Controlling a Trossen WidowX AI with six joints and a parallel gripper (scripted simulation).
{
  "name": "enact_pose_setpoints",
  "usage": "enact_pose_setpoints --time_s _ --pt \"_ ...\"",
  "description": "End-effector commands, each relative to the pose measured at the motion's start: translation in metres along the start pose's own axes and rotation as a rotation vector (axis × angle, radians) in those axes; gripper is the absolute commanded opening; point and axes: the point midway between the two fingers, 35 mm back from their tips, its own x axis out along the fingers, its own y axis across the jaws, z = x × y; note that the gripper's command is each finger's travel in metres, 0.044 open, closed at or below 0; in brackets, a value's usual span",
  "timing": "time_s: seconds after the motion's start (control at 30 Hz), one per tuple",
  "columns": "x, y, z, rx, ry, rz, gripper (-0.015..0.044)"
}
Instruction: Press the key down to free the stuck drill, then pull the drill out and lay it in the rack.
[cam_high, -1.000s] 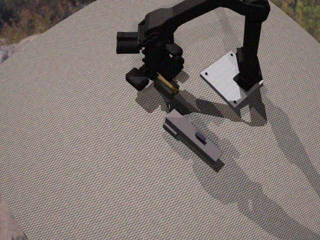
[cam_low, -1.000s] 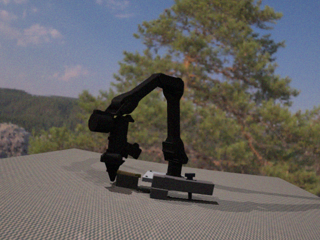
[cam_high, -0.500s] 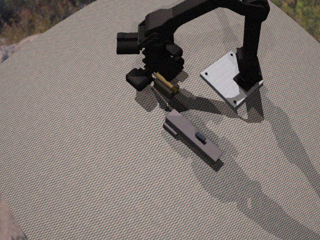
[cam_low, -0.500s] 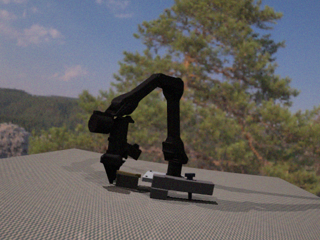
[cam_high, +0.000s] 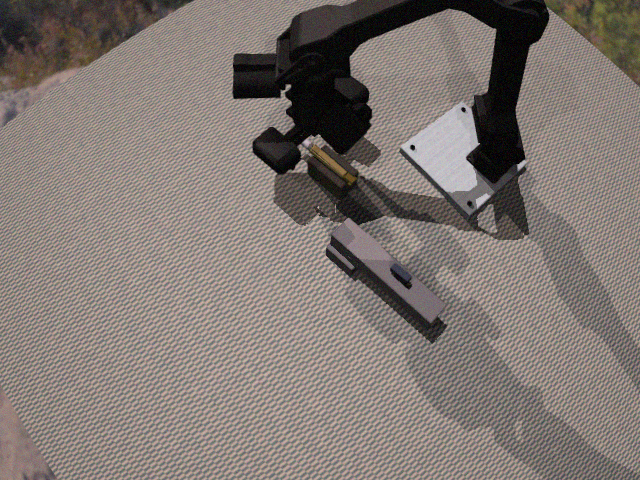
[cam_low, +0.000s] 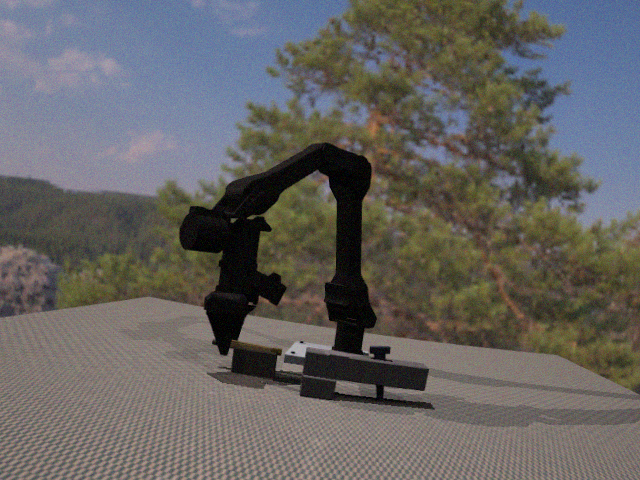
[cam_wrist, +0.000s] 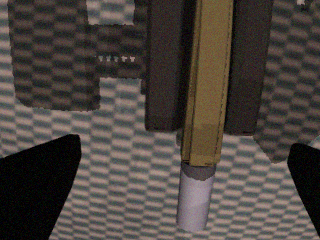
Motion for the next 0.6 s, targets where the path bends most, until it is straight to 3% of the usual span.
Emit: enact_pose_setpoints --time_s 0.0,0.33,0.47,0.57 --pt "-0.018 -0.001 -0.001 -0.002 0.009 -0.008 0.0440" --pt "-0.053 -0.002 -0.002 -0.002 0.009 -0.008 0.0440" --pt "-0.049 -0.003 -0.001 0.005 0.007 -0.009 0.0440" --pt "-0.072 -0.015 0.003 0.089 0.056 -0.106 0.0440"
